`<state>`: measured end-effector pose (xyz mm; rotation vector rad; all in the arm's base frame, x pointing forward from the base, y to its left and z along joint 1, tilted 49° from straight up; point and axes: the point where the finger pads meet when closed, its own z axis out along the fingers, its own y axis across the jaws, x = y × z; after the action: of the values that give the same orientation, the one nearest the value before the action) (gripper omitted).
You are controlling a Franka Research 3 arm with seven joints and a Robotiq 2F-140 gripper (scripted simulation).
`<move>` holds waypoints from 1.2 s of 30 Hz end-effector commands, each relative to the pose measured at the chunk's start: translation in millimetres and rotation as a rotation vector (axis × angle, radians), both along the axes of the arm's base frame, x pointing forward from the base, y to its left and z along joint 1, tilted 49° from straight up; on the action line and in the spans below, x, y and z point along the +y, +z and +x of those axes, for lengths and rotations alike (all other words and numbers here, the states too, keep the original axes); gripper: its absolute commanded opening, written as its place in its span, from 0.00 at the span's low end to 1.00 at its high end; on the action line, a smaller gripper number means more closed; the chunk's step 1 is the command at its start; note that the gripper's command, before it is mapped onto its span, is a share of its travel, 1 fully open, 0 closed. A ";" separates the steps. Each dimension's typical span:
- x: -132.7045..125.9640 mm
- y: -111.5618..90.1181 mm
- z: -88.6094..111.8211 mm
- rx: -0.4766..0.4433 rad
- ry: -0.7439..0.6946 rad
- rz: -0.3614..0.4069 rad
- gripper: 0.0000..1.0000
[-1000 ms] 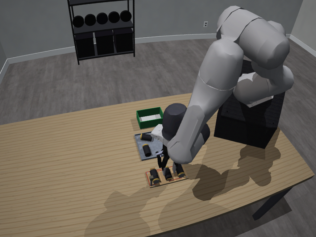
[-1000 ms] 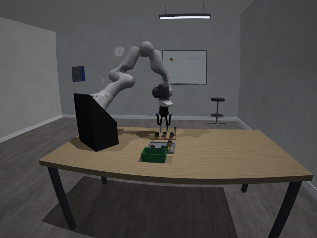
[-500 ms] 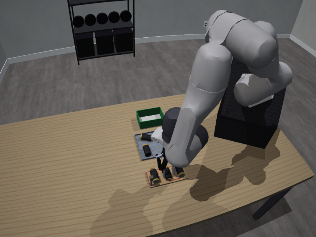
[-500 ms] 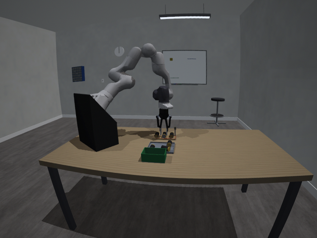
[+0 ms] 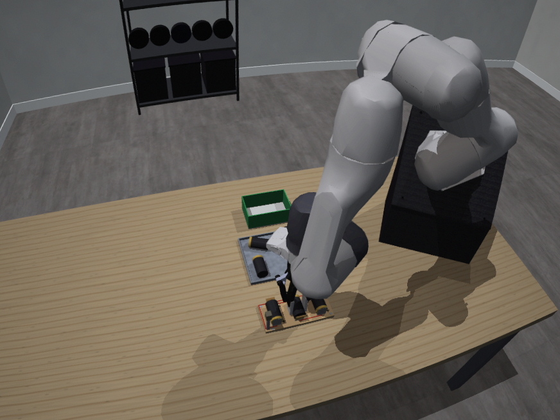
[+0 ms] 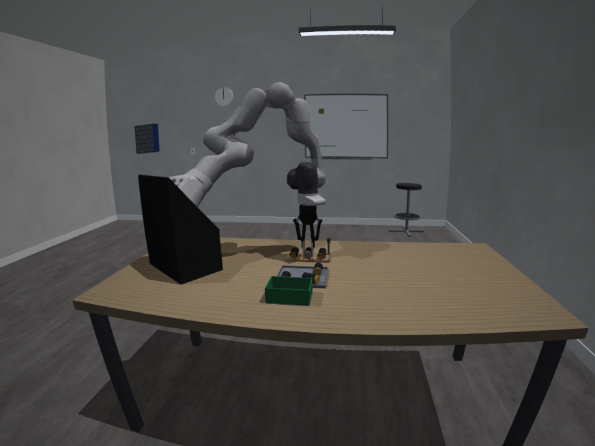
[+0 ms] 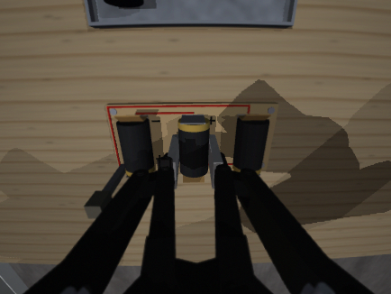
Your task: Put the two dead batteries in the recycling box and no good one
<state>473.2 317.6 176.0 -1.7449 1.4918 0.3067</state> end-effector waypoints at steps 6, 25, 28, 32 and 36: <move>-1.3 -0.9 1.0 -0.008 0.003 -0.007 0.16; -1.3 -0.9 1.0 -0.008 0.003 -0.007 0.16; -1.4 -0.8 0.9 -0.008 0.003 -0.007 0.16; -6.0 3.5 -1.1 -0.008 0.003 -0.007 0.16; -11.5 8.7 -3.6 -0.008 0.003 -0.007 0.16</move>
<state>471.2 311.7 181.9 -1.7563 1.4768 0.2904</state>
